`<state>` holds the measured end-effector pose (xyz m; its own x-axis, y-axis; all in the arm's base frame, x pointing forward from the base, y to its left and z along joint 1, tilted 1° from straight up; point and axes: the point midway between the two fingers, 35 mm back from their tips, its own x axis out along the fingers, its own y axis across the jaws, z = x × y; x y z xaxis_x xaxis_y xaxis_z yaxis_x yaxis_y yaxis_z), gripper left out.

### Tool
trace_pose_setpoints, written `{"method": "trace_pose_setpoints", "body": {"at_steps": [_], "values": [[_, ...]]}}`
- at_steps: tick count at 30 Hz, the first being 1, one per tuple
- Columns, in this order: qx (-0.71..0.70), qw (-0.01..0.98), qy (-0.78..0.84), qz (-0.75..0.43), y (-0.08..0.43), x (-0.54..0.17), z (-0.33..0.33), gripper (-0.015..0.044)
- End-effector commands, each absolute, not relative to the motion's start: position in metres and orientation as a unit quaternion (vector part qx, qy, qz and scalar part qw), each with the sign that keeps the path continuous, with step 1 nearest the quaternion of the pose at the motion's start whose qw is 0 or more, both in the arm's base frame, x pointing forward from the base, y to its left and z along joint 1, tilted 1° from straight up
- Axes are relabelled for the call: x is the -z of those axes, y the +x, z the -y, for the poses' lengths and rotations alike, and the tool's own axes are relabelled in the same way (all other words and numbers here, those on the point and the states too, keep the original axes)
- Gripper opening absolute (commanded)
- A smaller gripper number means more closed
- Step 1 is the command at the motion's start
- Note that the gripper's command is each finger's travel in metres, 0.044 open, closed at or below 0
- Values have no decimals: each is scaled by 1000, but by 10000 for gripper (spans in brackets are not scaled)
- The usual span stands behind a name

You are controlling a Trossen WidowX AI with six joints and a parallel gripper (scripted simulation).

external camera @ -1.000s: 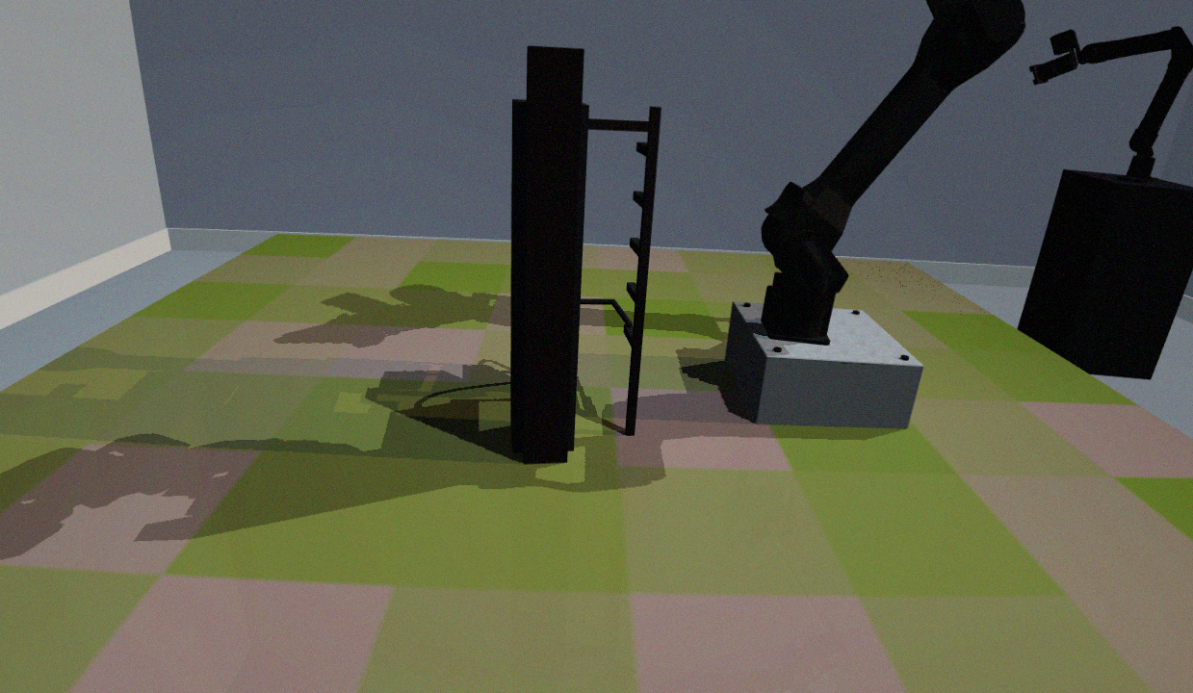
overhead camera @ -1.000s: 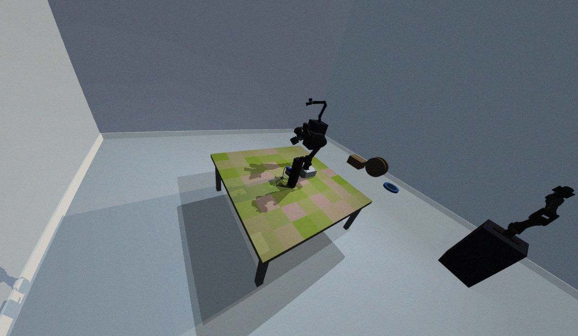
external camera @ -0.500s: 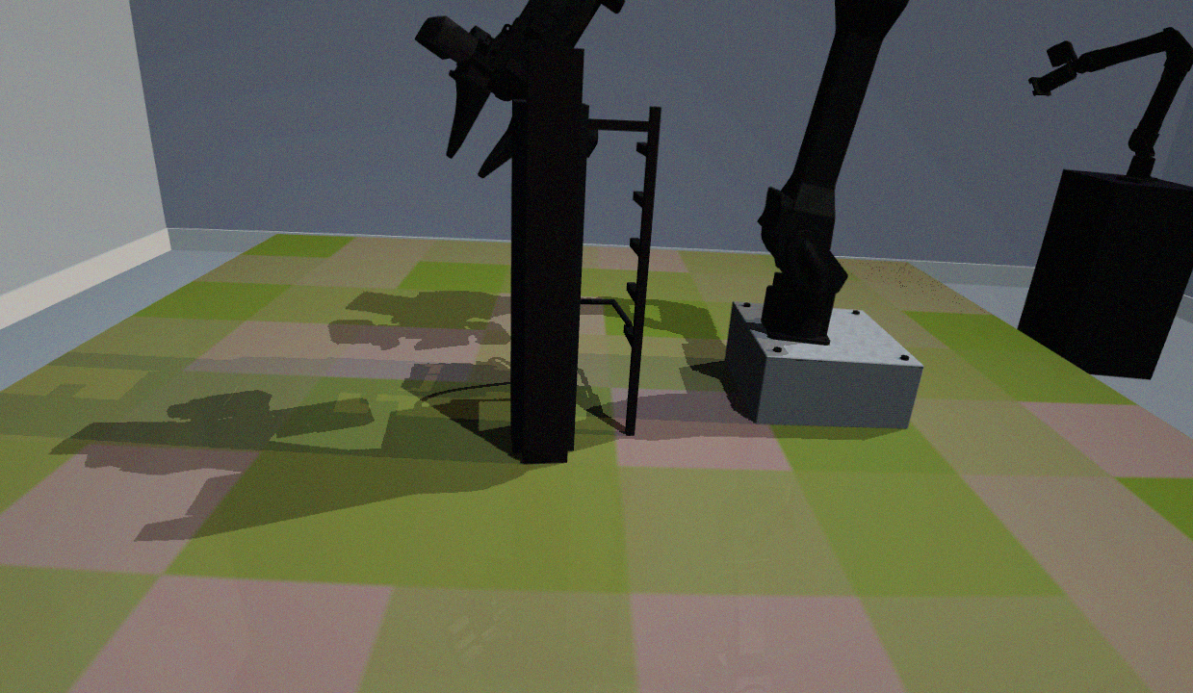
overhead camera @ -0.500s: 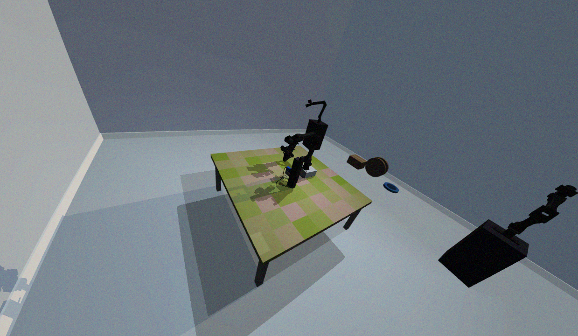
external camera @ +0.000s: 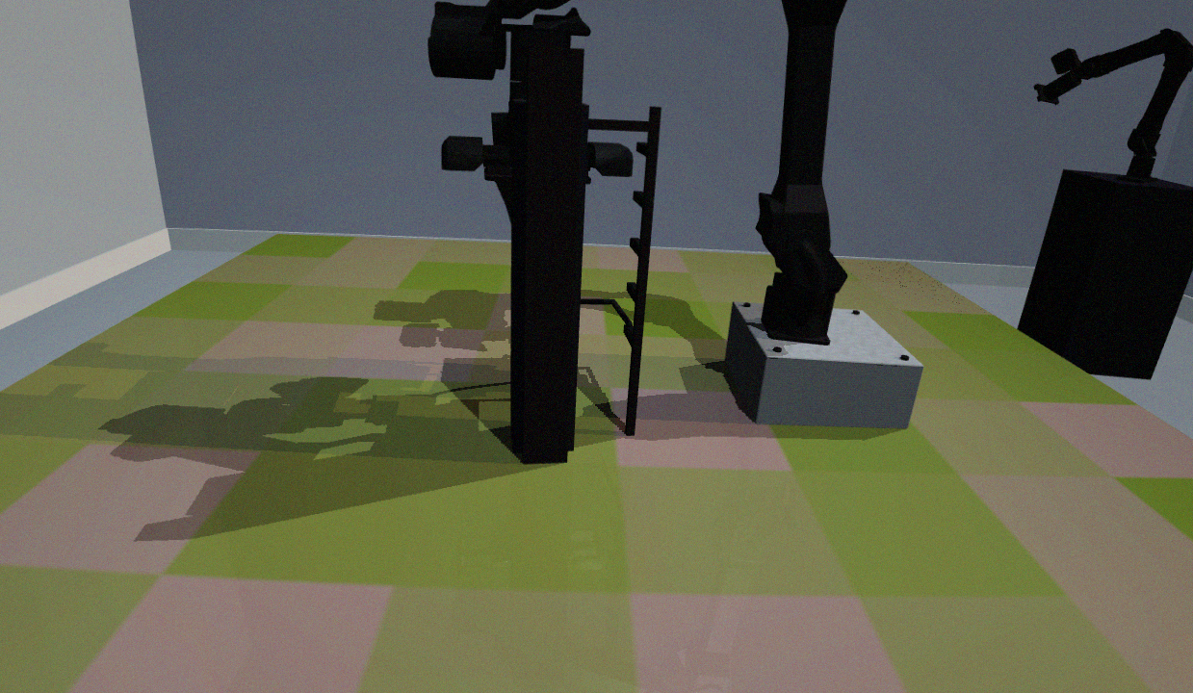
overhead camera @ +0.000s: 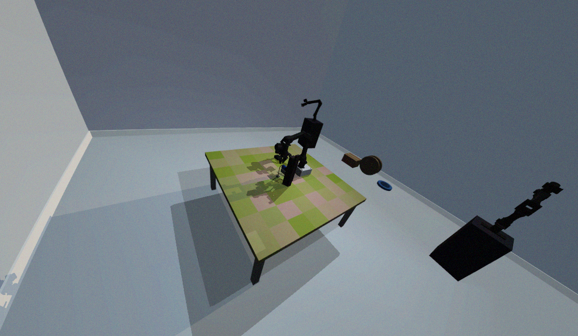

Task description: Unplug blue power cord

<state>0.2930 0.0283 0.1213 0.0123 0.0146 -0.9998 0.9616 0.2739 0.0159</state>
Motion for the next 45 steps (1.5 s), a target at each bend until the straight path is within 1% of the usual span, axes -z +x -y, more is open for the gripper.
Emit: {"method": "trace_pose_setpoints", "body": {"at_steps": [1, 24, 39, 43, 45], "values": [[425, 562, 431, -563, 293, -121, -29, 160], [425, 561, 432, -564, 284, -121, -64, 160], [425, 561, 432, -564, 283, -109, -66, 160], [423, 562, 431, -565, 284, -112, -66, 55], [423, 562, 431, -565, 284, -112, -66, 42]]}}
